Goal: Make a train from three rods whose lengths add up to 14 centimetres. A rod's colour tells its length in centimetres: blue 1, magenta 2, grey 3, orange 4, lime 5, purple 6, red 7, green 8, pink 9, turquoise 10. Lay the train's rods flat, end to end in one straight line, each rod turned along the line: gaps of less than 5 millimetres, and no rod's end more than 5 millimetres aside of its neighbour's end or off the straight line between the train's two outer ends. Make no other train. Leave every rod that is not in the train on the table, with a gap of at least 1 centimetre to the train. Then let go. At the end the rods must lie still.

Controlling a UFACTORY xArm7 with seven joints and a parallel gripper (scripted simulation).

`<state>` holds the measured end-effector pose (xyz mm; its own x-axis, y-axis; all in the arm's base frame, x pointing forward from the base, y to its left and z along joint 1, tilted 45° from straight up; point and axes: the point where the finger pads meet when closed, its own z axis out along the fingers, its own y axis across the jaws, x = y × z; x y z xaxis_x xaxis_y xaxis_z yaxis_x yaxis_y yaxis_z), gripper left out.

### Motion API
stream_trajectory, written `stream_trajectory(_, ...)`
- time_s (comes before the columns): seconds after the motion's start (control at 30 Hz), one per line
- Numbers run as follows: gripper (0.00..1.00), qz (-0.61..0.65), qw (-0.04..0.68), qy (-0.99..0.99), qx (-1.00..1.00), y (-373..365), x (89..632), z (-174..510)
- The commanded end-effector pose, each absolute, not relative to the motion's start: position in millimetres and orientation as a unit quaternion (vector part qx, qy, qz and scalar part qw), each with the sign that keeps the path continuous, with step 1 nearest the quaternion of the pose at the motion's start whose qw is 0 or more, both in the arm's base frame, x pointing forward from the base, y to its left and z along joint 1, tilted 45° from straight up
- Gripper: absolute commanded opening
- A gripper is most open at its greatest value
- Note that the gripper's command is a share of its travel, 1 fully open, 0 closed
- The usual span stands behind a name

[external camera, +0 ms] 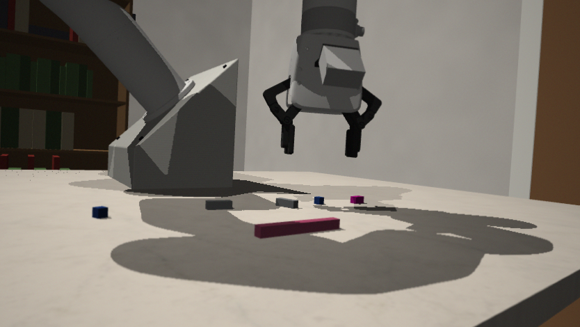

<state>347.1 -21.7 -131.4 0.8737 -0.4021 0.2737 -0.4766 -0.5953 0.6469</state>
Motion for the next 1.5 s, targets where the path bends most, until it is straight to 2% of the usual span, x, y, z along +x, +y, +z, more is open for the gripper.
stream_trajectory(0.0, 1.0, 0.086, 0.37, -0.318, 0.869, -13.9, 349.4, -136.6)
stream_trajectory(1.07, 1.0, 0.244, 0.294, -0.67, 0.637, 18.4, 352.9, -169.1)
stream_trajectory(1.47, 1.0, 0.252, 0.287, -0.686, 0.619, 20.1, 353.0, -170.9)
